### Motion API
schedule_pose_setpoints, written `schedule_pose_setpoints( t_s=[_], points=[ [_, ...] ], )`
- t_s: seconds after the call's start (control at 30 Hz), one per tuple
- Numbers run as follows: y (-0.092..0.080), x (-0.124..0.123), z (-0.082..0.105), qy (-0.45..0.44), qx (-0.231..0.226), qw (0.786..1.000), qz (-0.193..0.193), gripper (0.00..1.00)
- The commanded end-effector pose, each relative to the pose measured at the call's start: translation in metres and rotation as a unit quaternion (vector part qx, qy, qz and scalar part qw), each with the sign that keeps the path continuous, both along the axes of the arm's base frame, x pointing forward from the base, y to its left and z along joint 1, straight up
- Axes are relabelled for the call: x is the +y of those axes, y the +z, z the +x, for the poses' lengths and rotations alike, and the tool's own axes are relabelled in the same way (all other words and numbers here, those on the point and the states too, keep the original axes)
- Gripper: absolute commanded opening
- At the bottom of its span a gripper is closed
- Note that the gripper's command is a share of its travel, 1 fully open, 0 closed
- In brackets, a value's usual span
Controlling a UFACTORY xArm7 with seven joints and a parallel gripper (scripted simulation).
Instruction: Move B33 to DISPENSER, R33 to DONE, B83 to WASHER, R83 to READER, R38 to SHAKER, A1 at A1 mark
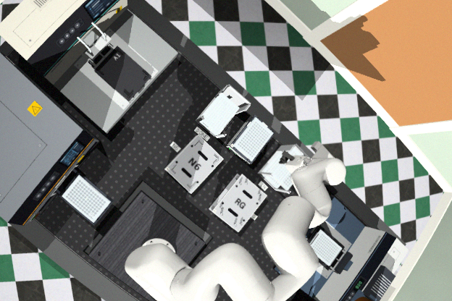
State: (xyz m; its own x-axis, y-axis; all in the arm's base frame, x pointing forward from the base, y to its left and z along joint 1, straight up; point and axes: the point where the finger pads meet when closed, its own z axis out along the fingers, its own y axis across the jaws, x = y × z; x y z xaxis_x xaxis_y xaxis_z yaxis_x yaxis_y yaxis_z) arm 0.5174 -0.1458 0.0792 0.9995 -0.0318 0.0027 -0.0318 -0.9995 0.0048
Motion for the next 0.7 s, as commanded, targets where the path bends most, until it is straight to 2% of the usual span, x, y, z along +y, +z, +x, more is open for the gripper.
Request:
schedule_pose_setpoints(
  t_s=[0.0,0.67],
  points=[
    [0.004,0.000,0.002,0.000,-0.002,1.000,-0.001,0.00],
    [0.016,0.000,0.002,0.000,-0.002,1.000,-0.001,0.00]
  ],
)
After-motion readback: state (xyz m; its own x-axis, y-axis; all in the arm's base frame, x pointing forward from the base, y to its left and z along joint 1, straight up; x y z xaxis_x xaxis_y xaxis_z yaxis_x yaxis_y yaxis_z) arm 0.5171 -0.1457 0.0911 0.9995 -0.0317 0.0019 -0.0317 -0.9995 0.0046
